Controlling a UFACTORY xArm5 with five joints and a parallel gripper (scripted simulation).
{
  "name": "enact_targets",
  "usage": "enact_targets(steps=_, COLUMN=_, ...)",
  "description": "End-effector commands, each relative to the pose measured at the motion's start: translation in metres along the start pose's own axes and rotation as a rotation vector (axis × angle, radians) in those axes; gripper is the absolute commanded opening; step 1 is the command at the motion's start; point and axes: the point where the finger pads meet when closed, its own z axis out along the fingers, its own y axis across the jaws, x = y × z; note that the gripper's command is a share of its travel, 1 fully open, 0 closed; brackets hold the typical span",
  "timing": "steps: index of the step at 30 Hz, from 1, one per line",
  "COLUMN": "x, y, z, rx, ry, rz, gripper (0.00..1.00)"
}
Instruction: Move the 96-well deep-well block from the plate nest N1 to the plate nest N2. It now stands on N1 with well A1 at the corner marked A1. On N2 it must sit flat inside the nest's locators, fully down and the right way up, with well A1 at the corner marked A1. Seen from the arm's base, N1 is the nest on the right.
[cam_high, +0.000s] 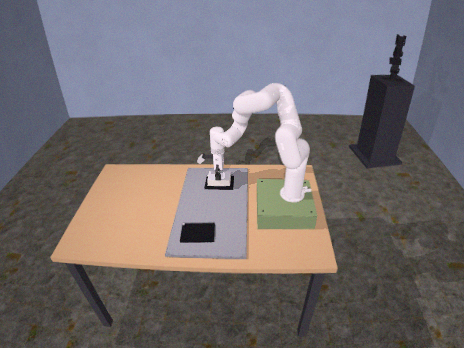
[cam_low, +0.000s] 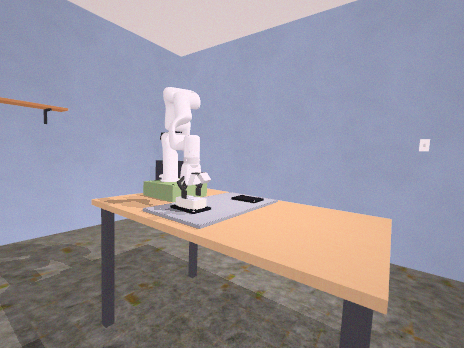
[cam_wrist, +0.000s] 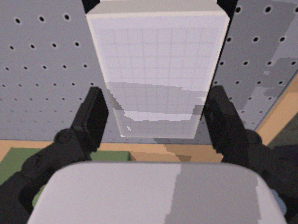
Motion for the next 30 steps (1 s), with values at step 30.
enact_targets(steps=30, x=0.001, y=0.001, z=0.021, rx=-0.002, ry=0.003, rz=0.0, gripper=1.0)
